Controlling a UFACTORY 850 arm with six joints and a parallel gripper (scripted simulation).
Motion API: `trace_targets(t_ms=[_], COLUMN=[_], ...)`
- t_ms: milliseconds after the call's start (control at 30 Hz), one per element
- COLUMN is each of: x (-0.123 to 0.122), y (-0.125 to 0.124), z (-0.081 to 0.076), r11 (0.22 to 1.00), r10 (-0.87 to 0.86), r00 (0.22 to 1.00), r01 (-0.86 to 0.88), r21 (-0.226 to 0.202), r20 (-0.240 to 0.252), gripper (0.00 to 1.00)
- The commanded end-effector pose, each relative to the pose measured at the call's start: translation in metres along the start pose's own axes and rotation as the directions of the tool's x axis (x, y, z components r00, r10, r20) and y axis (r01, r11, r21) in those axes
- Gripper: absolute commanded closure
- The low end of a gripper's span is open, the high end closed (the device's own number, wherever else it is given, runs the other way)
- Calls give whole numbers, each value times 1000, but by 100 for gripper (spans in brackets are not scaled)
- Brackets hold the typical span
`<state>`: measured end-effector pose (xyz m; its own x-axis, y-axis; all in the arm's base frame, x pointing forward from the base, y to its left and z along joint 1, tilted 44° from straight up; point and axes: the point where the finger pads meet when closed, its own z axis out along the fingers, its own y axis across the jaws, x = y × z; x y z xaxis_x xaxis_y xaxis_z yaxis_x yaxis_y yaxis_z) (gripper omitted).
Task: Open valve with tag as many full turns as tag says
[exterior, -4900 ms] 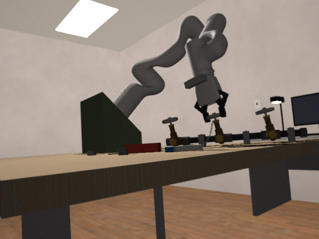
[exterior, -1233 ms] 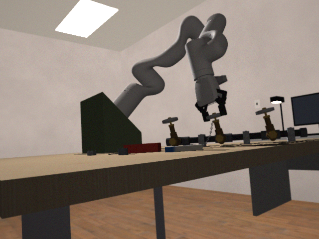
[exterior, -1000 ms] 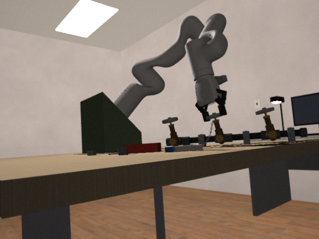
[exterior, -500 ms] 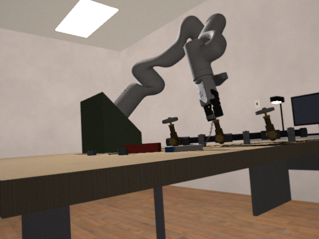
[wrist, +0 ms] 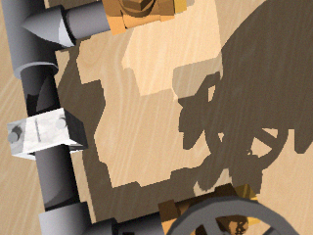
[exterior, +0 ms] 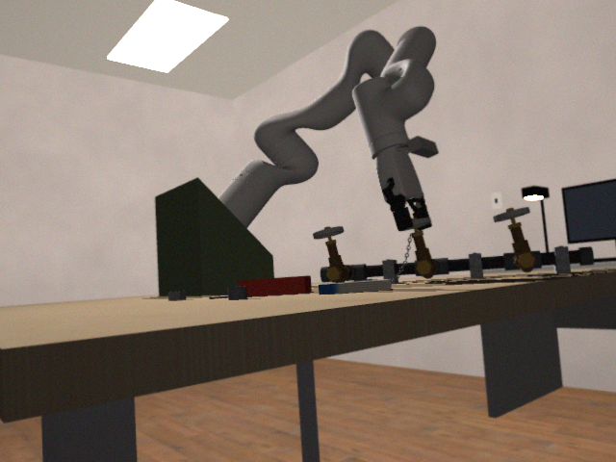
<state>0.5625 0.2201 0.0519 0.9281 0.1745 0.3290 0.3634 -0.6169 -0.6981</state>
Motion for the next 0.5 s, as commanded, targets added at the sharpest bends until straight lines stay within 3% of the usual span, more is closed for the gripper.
trace_targets(t_ms=[0, 33, 67, 200, 467], x=[1, 1, 1, 1, 1], y=[0, 0, 0, 0, 0], z=[-1, -1, -1, -1, -1], r11=[976, 976, 926, 843, 518], r10=[219, 219, 378, 538, 855], r00=[976, 976, 926, 843, 518], r01=[-218, -218, -378, -537, -855], r21=[-5, -5, -10, -12, -11], r20=[23, 23, 23, 11, -4], gripper=[0, 0, 0, 0, 0])
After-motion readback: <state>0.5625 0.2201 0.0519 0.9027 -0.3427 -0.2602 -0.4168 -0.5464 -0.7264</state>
